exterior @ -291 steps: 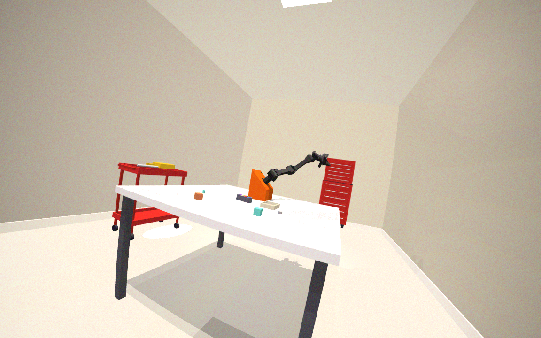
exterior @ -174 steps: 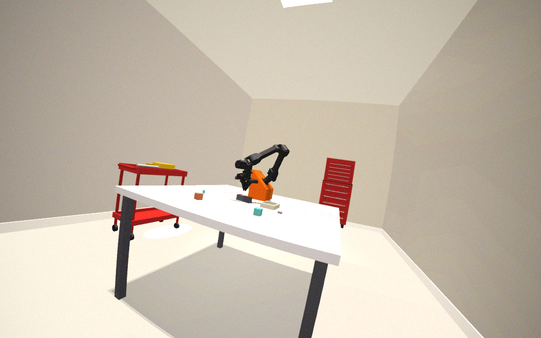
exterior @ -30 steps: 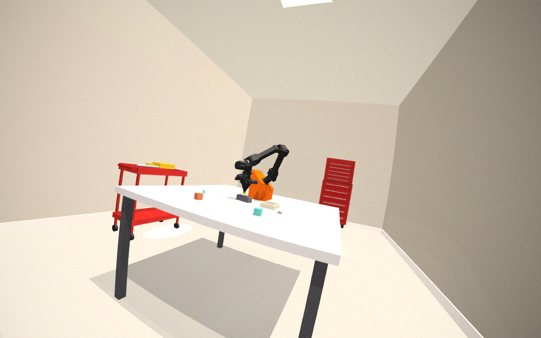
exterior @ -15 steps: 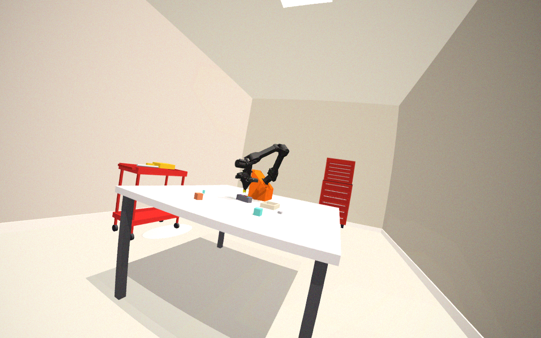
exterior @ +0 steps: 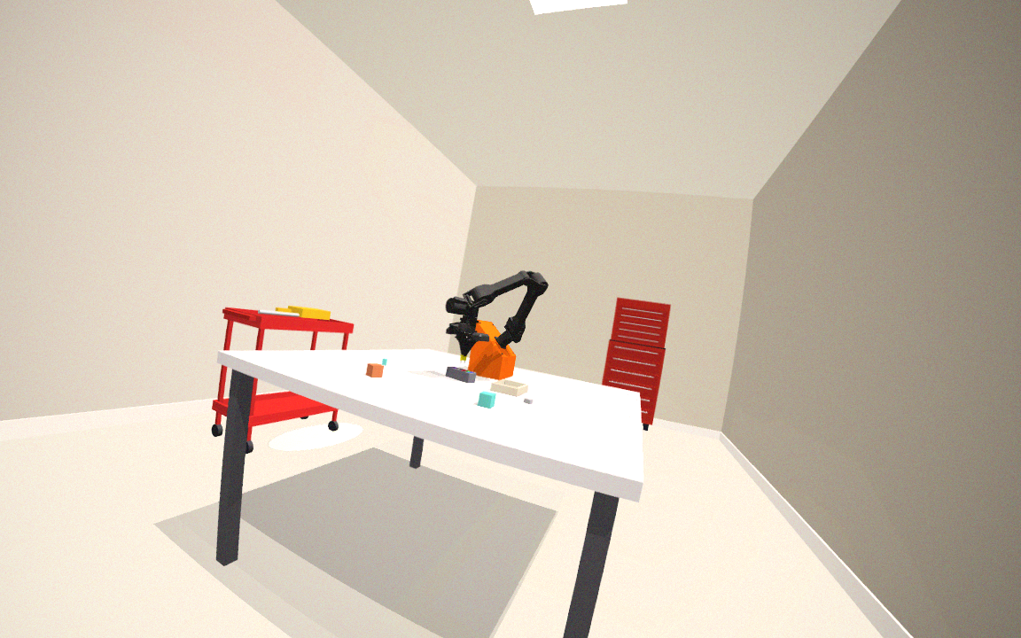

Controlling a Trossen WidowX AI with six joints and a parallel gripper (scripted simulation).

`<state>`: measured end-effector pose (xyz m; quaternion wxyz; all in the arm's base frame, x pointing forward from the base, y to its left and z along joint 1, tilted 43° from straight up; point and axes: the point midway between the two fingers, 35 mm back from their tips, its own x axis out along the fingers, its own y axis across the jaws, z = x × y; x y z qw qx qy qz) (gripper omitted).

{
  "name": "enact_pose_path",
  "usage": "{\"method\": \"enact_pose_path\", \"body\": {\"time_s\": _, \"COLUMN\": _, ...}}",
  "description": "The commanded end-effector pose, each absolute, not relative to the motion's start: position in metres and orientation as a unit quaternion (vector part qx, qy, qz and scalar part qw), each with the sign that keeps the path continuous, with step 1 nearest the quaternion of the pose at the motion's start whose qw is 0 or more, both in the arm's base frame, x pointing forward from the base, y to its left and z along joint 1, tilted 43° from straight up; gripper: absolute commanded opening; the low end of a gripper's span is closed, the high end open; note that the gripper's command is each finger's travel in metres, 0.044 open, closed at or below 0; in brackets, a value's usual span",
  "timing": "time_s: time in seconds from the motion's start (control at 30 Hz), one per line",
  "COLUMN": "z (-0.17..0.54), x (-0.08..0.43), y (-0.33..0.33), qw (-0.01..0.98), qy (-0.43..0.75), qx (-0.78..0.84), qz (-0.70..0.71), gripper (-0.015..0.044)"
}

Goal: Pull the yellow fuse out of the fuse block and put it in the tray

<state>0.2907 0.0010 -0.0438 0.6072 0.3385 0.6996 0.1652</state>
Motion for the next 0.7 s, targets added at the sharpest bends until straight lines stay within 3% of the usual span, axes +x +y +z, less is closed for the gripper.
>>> {"method": "enact_pose_path", "body": {"time_s": 0.0, "z": -0.025, "x": 0.3, "y": 0.018, "qw": 0.613, "qy": 0.698, "qx": 0.332, "qz": 0.164, "gripper": 0.0}}
{"method": "enact_pose_path", "body": {"time_s": 0.67, "z": 0.073, "x": 0.301, "y": 0.125, "qw": 0.613, "qy": 0.696, "qx": 0.334, "qz": 0.167, "gripper": 0.0}}
